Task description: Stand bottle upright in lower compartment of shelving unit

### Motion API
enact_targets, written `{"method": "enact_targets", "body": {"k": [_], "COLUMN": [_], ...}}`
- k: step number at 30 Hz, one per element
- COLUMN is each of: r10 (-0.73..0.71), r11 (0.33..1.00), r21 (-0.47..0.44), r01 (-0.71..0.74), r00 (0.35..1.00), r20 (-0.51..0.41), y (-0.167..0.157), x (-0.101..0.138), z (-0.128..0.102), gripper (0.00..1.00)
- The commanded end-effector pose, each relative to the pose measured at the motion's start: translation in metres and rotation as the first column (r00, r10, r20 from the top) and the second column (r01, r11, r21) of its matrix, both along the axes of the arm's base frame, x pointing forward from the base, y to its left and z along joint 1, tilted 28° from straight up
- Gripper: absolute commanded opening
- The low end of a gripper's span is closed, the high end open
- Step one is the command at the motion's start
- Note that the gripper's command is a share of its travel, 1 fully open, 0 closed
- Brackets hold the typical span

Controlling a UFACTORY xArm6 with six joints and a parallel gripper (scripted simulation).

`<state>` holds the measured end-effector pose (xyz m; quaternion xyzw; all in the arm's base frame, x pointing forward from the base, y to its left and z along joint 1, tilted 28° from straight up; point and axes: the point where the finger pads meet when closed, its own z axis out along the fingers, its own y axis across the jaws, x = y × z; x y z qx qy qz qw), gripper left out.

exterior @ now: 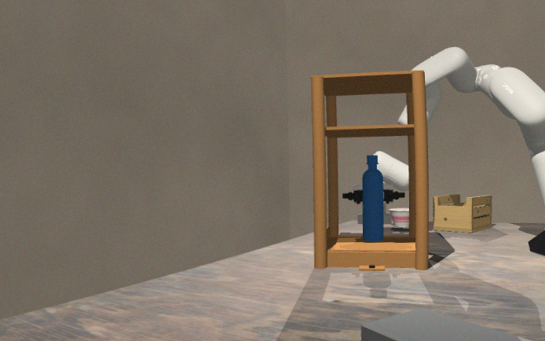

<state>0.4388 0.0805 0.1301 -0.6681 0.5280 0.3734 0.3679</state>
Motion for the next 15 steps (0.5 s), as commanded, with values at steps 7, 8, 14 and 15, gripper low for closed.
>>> {"method": "enact_targets", "body": {"k": [7,8,14,15], "r10": [0.001,0.001,0.001,0.001], "r11": [1.000,1.000,1.000,1.000], "r21": [0.000,0.000,0.000,0.000], "r01": [-0.001,-0.001,-0.001,-0.001], "r00": [1.000,1.000,1.000,1.000], "r20": [0.003,0.003,0.003,0.003], "y": [-0.011,-0.011,-0.021,-0.023], "x": [0.002,0.002,0.003,0.004], "z": [0.007,0.007,0.012,0.013], "gripper": [0.71,0.71,0.71,0.71]}}
